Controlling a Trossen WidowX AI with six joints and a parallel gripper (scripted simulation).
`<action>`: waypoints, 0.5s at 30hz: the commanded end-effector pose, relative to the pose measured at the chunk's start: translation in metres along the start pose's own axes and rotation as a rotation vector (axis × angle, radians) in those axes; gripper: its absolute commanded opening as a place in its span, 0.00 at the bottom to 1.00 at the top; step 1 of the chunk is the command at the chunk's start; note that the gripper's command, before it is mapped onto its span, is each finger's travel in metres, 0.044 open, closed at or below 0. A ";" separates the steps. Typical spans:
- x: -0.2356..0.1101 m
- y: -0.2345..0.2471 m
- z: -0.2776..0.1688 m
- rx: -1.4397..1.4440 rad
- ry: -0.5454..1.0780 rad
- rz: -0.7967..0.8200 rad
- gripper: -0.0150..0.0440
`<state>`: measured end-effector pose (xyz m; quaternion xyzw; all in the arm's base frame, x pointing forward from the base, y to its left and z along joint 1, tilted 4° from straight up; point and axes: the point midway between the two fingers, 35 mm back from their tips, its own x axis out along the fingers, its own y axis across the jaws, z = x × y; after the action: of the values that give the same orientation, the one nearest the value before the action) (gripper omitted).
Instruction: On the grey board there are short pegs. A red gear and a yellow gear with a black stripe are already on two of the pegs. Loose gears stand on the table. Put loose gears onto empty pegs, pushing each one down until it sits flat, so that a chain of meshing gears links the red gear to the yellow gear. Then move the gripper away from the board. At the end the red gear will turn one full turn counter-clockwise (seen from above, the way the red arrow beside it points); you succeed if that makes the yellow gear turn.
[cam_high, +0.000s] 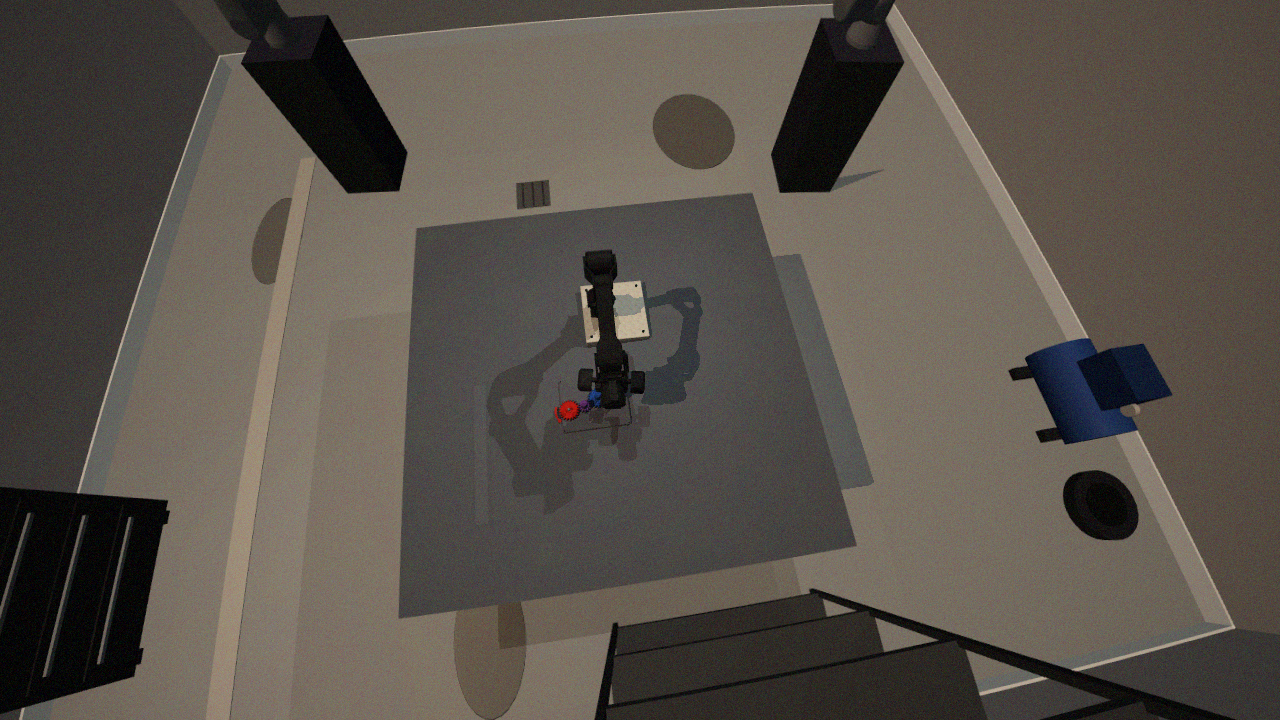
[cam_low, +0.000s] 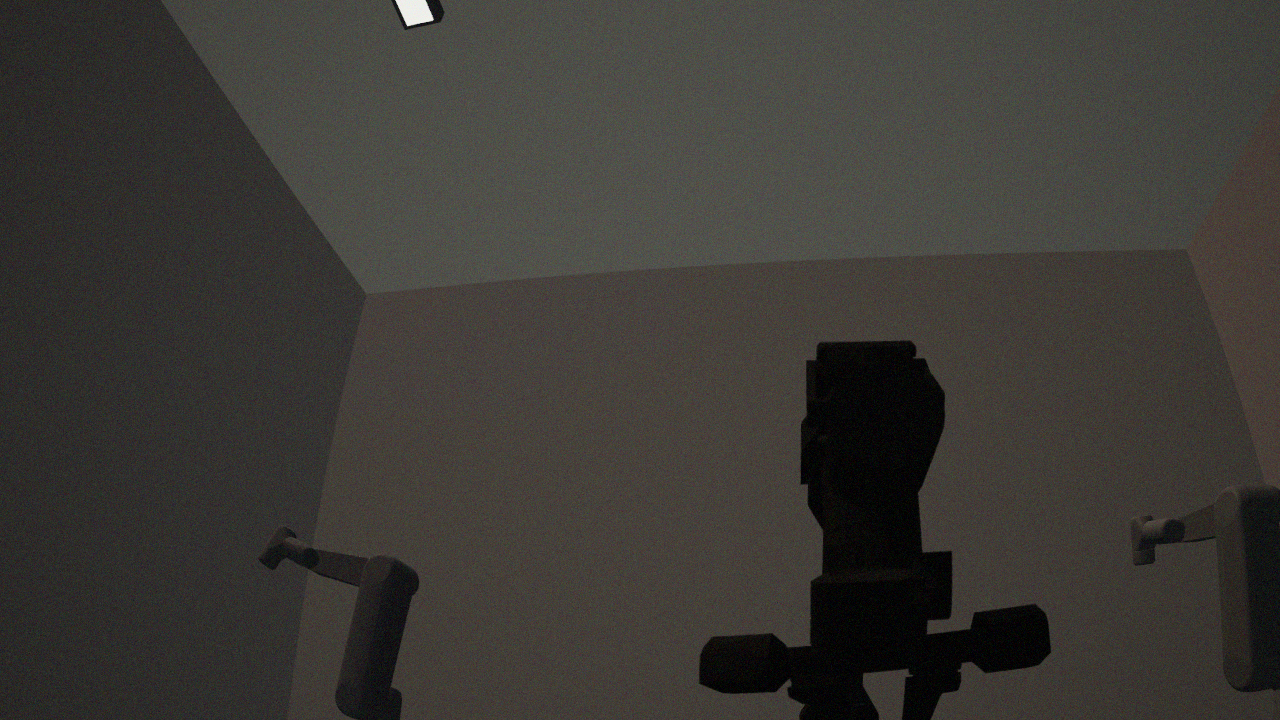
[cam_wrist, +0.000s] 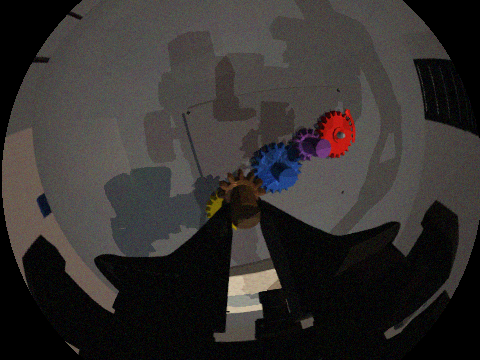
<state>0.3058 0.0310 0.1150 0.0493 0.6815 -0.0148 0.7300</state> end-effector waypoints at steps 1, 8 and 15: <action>0.001 0.000 -0.002 0.048 0.007 0.003 0.25; 0.000 0.000 -0.002 0.244 0.007 0.002 0.25; 0.000 0.000 -0.002 0.447 0.007 0.002 0.25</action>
<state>0.3050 0.0305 0.1150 0.1835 0.6681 -0.1413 0.7071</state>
